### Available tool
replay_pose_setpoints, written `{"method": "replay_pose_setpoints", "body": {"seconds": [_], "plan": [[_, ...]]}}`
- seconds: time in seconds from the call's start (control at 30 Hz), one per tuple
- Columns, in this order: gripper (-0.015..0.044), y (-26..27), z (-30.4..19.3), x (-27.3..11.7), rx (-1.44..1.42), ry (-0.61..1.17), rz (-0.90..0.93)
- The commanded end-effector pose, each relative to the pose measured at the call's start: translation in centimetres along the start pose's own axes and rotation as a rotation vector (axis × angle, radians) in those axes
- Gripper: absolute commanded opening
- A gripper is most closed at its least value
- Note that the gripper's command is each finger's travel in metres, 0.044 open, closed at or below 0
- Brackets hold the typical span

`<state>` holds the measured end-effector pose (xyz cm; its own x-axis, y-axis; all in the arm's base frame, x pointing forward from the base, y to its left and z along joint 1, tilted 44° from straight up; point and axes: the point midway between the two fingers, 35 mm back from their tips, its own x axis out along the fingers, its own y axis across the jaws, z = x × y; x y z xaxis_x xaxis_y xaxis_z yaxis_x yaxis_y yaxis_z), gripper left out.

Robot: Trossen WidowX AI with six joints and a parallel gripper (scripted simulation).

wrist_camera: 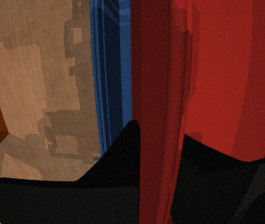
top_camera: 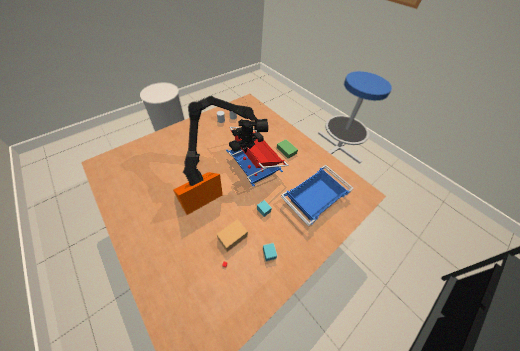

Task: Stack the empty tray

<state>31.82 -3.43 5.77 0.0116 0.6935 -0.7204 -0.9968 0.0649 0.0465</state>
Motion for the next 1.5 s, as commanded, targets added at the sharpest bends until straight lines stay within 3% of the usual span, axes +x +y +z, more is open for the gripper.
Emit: {"method": "replay_pose_setpoints", "body": {"seconds": [0.0, 1.47], "plan": [[0.0000, -0.3, -0.1, -0.3, 0.000, 0.000, -0.034], [0.0000, 2.0, -0.1, 4.1, 0.001, -0.003, -0.034]]}}
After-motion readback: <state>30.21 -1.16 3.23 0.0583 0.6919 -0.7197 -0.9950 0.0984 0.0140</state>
